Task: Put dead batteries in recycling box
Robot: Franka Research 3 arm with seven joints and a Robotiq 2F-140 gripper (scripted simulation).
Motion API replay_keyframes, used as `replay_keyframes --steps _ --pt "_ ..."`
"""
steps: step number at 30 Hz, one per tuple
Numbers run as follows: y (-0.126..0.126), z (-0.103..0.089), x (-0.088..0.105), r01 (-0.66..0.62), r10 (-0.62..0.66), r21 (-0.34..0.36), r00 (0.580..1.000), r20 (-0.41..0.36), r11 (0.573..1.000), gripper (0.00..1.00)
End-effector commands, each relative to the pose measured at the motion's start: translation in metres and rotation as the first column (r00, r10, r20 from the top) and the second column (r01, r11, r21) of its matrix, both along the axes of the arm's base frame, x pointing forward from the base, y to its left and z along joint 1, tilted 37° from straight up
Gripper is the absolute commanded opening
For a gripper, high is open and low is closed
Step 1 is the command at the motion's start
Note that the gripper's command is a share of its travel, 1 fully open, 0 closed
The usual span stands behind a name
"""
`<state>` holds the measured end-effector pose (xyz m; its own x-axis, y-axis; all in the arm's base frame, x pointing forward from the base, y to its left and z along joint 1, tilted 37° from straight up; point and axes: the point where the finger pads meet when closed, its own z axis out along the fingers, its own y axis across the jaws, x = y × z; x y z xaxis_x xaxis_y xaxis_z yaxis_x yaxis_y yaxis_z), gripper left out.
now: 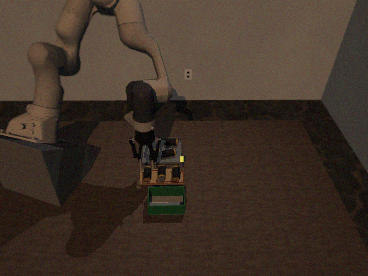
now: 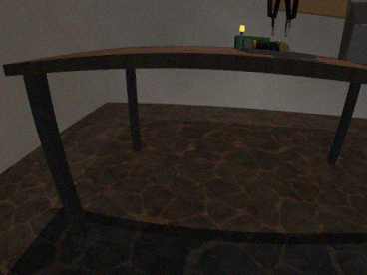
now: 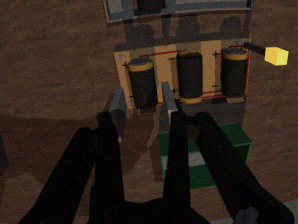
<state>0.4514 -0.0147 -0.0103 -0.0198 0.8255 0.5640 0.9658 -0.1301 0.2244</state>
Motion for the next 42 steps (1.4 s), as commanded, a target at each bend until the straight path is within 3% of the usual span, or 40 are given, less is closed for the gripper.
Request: replay_keyframes --steps 1,11,35,36,42 --pt "0.001 -0.001 0.001 -0.003 0.003 -0.003 1.000 0.002 1.000 0.29" --pt "0.019 -0.028 0.010 -0.003 0.003 -0.003 1.000 0.002 1.000 0.29" --pt "0.025 -0.036 0.013 -0.003 0.003 -0.003 1.000 0.002 1.000 0.29" --pt "0.025 -0.036 0.013 -0.003 0.003 -0.003 1.000 0.002 1.000 0.16" --pt "0.025 -0.036 0.013 -0.003 0.003 -0.003 1.000 0.002 1.000 0.16"
